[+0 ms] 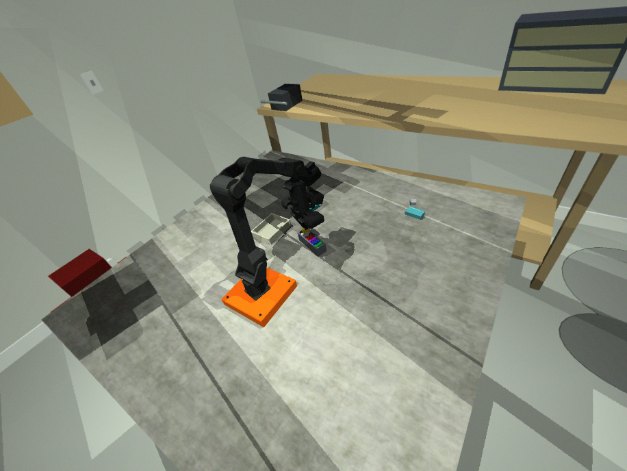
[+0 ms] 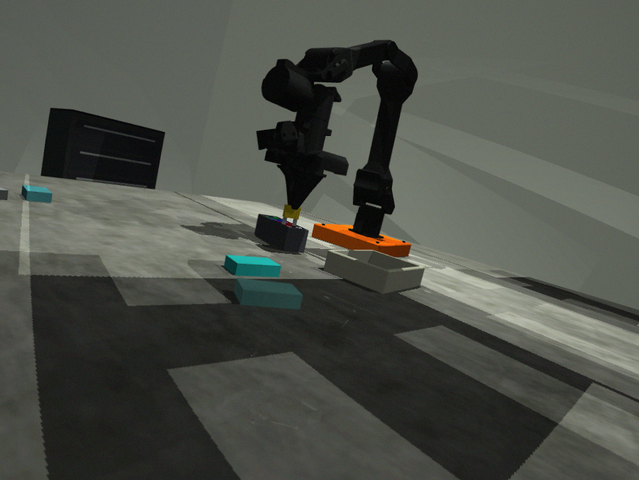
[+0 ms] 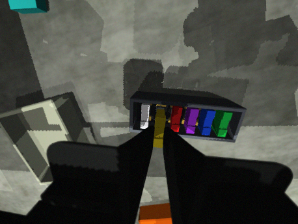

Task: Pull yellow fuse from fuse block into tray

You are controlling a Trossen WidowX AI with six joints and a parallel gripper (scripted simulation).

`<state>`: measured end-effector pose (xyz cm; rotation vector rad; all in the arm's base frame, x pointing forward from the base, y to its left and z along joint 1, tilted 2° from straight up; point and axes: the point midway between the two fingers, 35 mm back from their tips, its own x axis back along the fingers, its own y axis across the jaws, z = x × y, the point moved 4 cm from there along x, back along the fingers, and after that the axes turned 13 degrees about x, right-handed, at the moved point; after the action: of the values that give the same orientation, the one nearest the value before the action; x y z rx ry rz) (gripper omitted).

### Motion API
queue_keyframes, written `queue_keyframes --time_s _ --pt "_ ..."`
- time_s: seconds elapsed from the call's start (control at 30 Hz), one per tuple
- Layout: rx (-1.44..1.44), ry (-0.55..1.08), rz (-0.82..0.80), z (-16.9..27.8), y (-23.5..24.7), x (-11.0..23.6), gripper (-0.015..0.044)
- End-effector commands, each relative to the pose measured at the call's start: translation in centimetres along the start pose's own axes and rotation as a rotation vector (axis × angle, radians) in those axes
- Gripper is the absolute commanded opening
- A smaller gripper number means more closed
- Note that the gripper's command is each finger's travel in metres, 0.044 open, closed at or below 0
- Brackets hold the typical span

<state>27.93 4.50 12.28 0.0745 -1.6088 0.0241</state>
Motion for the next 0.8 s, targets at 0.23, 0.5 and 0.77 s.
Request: queue_keyframes --time_s 0.23,0.5,0.77 --pt "-0.004 0.002 0.005 0.0 -0.1 0.9 0.0" --pt "-0.004 0.002 0.005 0.0 0.0 2.2 0.0" --pt "-0.005 0.003 0.004 -0.1 1.2 2.6 0.0"
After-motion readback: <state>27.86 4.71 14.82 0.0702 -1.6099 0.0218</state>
